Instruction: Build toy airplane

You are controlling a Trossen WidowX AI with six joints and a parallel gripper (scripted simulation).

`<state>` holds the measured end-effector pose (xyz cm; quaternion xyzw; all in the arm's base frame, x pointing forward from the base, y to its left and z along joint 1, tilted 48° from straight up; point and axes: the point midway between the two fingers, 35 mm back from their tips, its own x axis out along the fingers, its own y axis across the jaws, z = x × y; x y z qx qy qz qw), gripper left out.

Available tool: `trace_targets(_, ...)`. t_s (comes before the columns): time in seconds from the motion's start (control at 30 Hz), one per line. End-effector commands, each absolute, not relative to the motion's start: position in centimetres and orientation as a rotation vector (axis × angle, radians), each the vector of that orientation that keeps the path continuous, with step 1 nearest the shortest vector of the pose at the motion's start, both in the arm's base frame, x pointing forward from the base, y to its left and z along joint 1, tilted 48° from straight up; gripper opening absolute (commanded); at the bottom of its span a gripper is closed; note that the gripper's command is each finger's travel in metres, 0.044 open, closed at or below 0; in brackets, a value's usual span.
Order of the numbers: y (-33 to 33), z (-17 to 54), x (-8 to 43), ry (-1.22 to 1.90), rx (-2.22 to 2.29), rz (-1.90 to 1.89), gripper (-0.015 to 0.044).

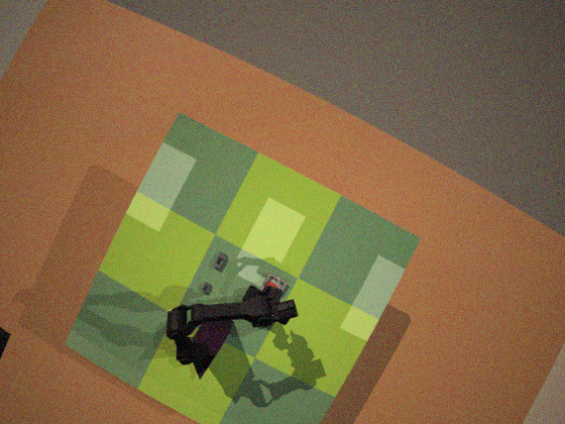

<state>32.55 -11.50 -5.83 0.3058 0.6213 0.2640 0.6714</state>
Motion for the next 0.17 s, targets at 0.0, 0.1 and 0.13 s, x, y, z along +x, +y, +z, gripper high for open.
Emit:
trace_targets(0.0,-11.49,-5.84,32.55,1.402,0.684,0.598,0.0260)
trace_targets(0.1,-11.49,-5.84,32.55,1.402,0.684,0.598,0.0260)
trace_targets(0.13,-11.49,-5.84,32.55,1.402,0.684,0.598,0.0260)
